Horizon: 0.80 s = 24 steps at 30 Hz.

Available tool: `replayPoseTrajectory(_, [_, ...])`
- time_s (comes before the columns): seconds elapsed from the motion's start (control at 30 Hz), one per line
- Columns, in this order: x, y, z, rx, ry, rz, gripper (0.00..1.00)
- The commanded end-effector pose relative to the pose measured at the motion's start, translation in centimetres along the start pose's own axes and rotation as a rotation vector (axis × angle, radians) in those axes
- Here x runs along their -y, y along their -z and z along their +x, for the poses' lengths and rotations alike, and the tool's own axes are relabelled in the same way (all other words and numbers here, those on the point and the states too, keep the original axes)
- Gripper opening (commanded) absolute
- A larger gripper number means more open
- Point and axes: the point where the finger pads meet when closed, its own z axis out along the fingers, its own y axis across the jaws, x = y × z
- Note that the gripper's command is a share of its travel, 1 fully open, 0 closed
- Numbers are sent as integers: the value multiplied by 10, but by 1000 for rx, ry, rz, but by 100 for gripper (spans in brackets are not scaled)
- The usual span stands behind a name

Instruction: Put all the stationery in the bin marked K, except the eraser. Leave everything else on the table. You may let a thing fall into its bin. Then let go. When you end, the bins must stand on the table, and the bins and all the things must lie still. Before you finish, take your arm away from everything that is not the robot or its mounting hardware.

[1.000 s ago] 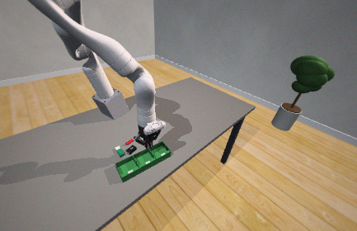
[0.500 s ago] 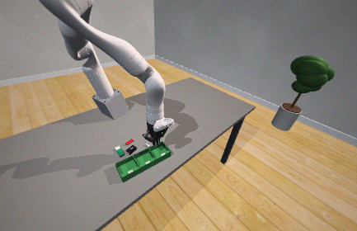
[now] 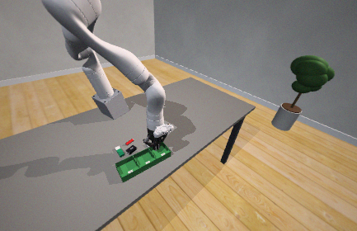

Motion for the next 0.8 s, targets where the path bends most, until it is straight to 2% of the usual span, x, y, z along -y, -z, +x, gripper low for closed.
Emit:
replayPoseTrajectory(0.0, [1, -10, -3, 8, 3, -1, 9])
replayPoseTrajectory(0.1, [1, -17, -3, 8, 3, -1, 9])
replayPoseTrajectory(0.77, [1, -17, -3, 8, 3, -1, 9])
